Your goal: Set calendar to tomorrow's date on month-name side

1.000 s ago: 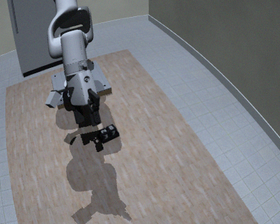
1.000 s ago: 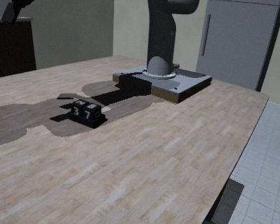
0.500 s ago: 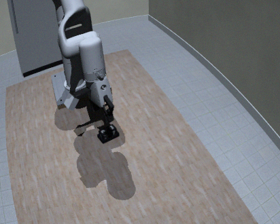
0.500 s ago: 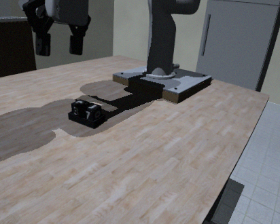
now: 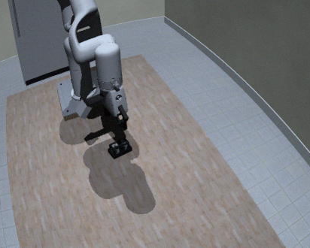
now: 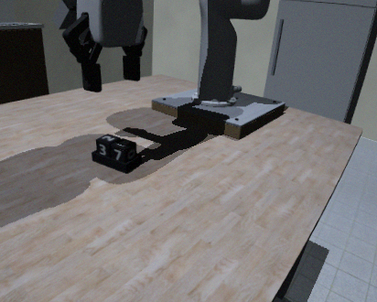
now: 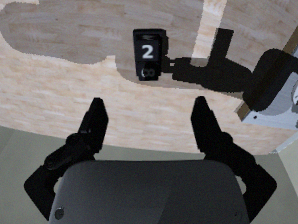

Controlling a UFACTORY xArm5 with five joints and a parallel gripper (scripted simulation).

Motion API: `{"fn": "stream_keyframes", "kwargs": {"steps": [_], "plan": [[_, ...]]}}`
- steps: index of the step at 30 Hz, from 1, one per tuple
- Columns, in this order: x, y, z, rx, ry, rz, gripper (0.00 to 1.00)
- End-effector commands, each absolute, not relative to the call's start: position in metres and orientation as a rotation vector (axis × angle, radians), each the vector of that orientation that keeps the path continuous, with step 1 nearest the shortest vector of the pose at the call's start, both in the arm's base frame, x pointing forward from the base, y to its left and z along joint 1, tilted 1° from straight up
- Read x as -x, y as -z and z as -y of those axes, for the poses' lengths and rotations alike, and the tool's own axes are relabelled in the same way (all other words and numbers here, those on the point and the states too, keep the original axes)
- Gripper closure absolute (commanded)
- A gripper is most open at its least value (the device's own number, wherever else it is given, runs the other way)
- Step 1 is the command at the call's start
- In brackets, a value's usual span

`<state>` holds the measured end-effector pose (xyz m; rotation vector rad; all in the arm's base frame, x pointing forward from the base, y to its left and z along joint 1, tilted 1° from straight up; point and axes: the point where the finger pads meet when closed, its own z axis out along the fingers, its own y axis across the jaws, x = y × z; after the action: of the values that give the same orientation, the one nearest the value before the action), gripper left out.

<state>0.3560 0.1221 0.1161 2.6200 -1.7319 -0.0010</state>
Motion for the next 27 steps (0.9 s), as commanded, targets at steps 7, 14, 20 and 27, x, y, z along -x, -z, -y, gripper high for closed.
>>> {"fn": "stream_keyframes", "kwargs": {"steps": [7,14,20,27], "plan": [[-0.346,-0.115,-0.132,-2.602,0.0,1.761,0.0],[-0.285,-0.103,-0.172,-2.496,0.002,1.903,0.0],[-0.249,-0.095,-0.187,-2.432,0.002,1.98,0.0],[-0.245,-0.09,-0.189,-2.423,0.003,1.988,0.0]]}}
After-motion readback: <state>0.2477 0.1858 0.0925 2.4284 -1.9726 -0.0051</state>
